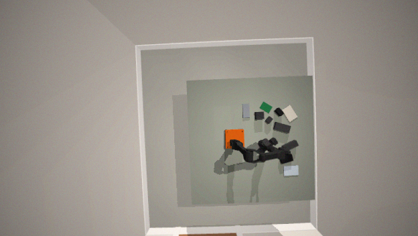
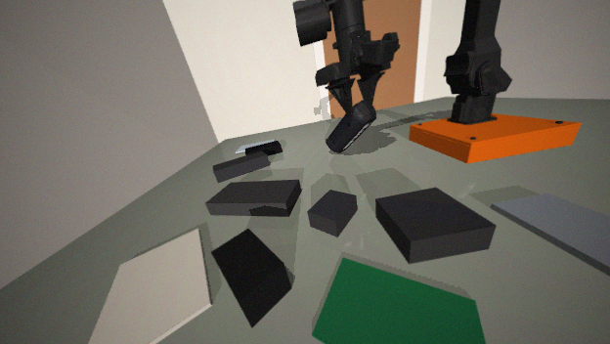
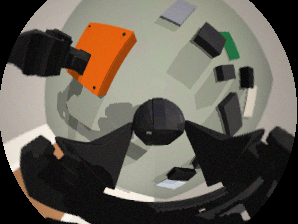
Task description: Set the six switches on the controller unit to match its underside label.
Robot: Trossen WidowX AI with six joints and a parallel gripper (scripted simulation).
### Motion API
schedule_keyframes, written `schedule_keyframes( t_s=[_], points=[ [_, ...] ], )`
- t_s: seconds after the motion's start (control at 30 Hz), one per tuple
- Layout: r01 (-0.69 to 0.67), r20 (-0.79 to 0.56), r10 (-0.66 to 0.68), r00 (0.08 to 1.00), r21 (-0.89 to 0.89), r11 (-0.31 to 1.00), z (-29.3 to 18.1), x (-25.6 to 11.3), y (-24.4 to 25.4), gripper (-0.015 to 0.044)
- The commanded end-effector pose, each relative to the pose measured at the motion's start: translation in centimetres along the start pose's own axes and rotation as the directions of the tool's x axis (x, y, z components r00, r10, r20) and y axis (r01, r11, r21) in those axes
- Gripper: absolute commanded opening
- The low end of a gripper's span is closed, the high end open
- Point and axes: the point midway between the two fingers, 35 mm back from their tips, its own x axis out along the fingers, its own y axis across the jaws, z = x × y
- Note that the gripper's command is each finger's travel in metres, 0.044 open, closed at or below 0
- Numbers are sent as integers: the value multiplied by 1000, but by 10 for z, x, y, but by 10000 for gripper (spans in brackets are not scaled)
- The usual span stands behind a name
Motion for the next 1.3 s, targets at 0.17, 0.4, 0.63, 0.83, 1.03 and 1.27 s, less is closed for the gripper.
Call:
schedule_keyframes(
  t_s=[0.17,0.4,0.63,0.83,1.03,1.27],
  points=[
    [12,6,-12,1000,0,1000,-8,-7,-2,336],
    [12,17,-12,1000,0,1000,-12,-9,-2,336],
    [12,28,-12,1000,0,1000,-16,-11,-2,336],
    [12,35,-12,999,0,1000,-20,-12,0,336],
    [12,45,-12,999,0,1000,-25,-14,1,336],
    [12,58,-12,998,0,1000,-30,-16,1,336]
  ],
)
